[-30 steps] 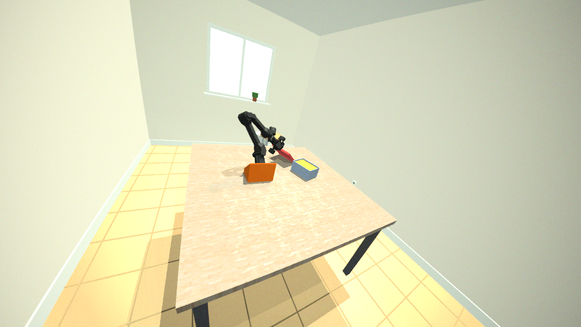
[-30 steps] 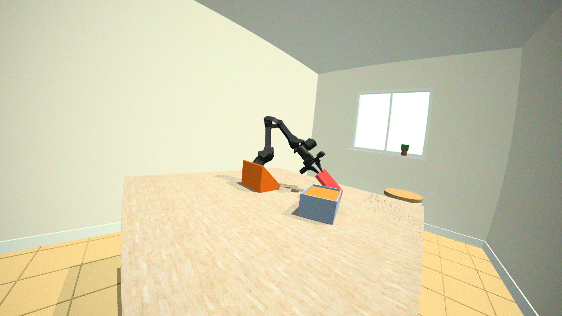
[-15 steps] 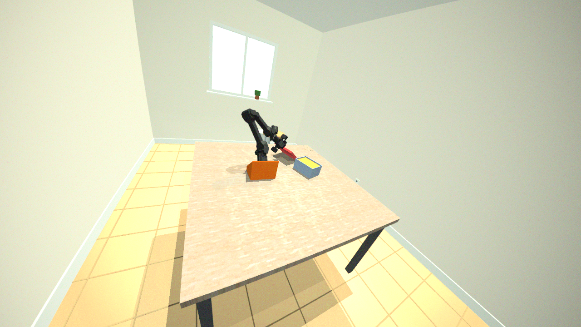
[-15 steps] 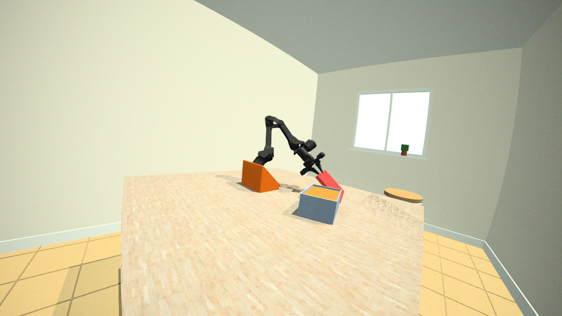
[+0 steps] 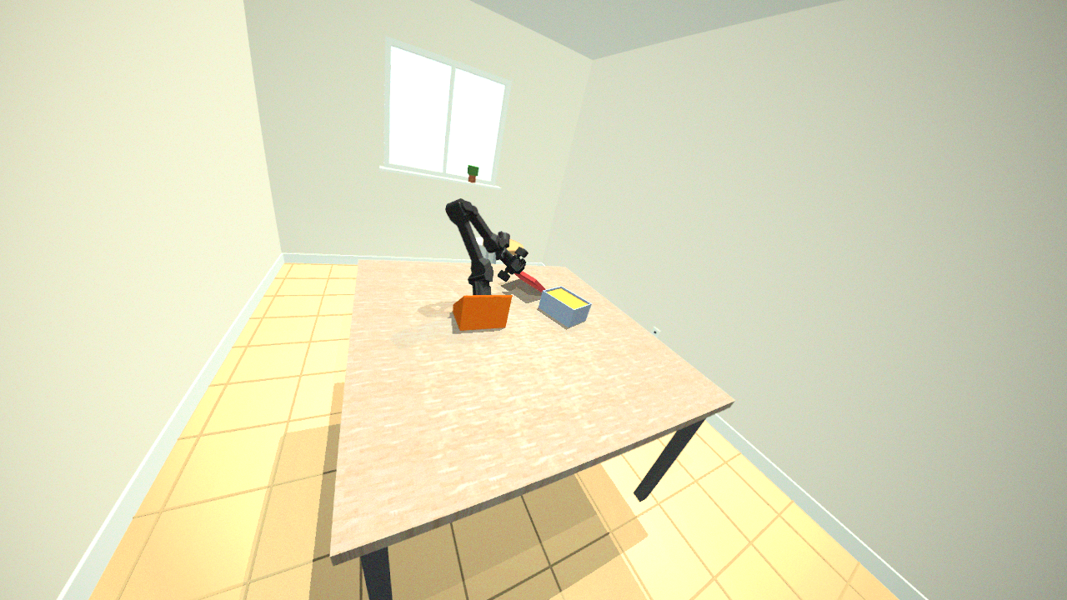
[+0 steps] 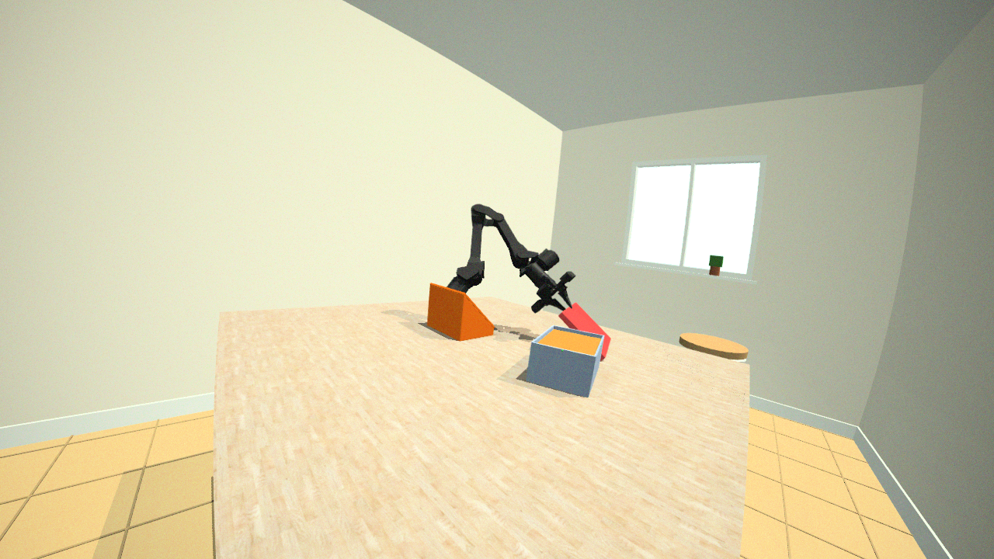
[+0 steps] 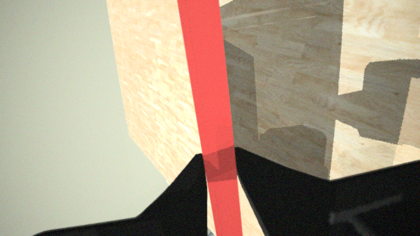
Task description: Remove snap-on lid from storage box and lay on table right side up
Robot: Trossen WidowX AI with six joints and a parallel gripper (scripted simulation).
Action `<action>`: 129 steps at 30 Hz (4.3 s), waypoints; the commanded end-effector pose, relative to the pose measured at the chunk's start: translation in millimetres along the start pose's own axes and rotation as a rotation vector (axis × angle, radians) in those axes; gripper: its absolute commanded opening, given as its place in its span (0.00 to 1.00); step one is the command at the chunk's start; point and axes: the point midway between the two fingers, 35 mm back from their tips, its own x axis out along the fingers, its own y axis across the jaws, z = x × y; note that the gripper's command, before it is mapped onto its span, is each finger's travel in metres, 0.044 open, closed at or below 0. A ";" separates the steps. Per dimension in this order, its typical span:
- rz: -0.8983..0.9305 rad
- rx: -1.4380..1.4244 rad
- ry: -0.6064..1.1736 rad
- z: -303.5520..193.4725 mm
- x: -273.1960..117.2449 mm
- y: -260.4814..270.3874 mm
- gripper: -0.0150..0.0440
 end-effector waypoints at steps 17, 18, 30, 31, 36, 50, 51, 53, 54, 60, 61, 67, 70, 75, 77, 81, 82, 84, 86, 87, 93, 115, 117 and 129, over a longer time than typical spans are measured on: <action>-0.028 0.003 -0.005 2.8 11.3 -20.8 0.25; -0.028 0.003 -0.005 2.8 11.8 -21.5 0.25; -0.028 0.003 -0.005 2.9 17.7 -29.1 0.25; -0.028 0.003 -0.005 2.9 18.2 -29.7 0.25; -0.028 0.003 -0.005 2.9 20.7 -32.9 0.25; -0.028 0.004 -0.005 3.0 27.6 -41.8 0.25; -0.028 0.004 -0.005 3.0 28.1 -42.5 0.25; -0.029 0.004 -0.005 3.0 29.1 -43.8 0.25; -0.029 0.004 -0.005 3.0 29.6 -44.4 0.25; -0.028 0.004 -0.005 0.3 28.0 -37.4 0.48; -0.028 0.004 -0.005 0.3 28.0 -37.4 0.52; -0.028 0.004 -0.005 0.3 28.0 -37.4 0.72; -0.029 0.004 -0.005 1.4 24.2 -41.2 0.85; -0.029 0.004 -0.005 1.5 16.3 -47.5 1.00; -0.029 0.004 -0.006 1.5 13.2 -50.1 1.00; -0.030 0.005 -0.006 1.4 6.9 -55.1 1.00; -0.030 0.005 -0.006 1.4 5.4 -56.4 1.00; -0.030 0.005 -0.006 1.4 2.2 -58.9 1.00; -0.030 0.005 -0.006 1.4 -0.9 -61.4 1.00; -0.030 0.005 -0.006 1.4 -2.5 -62.6 1.00; -0.031 0.006 -0.006 1.3 -11.9 -70.2 1.00; -0.031 0.006 -0.007 -1.1 -43.4 -66.7 1.00; -0.031 0.006 -0.007 -1.1 -46.9 -64.6 1.00; -0.031 0.006 -0.007 -1.4 -67.5 -51.9 1.00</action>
